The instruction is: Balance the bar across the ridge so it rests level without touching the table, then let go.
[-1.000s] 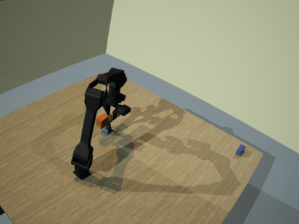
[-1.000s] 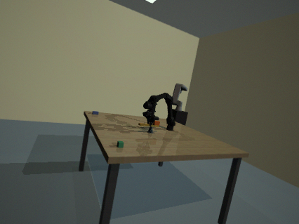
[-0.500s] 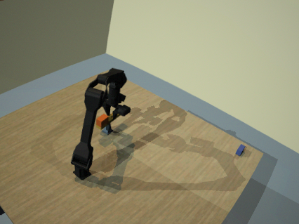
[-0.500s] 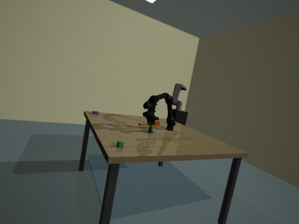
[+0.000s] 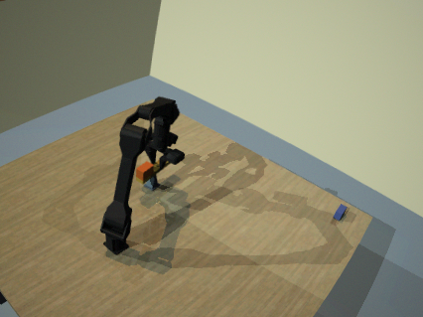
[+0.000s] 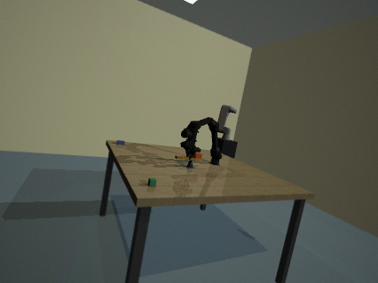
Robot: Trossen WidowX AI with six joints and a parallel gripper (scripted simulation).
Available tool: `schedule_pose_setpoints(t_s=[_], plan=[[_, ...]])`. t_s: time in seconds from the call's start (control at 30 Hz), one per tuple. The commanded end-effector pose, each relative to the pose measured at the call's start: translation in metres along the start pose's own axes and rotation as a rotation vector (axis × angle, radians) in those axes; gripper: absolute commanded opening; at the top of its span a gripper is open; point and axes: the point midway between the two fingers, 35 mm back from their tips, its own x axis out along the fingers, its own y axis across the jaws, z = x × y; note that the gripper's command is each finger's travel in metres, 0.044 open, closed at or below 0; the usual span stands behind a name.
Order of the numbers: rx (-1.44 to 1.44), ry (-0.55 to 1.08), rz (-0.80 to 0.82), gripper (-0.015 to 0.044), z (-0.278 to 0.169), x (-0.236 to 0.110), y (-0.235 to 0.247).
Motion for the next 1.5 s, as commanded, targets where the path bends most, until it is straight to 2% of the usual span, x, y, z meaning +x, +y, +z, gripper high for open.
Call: schedule_pose_setpoints(t_s=[0.0, 1.47], plan=[[-0.003, -0.004, -0.003, 0.0000, 0.0003, -0.0004, -0.0008], [-0.003, -0.004, -0.003, 0.0000, 0.0000, 0.0032, -0.0008]])
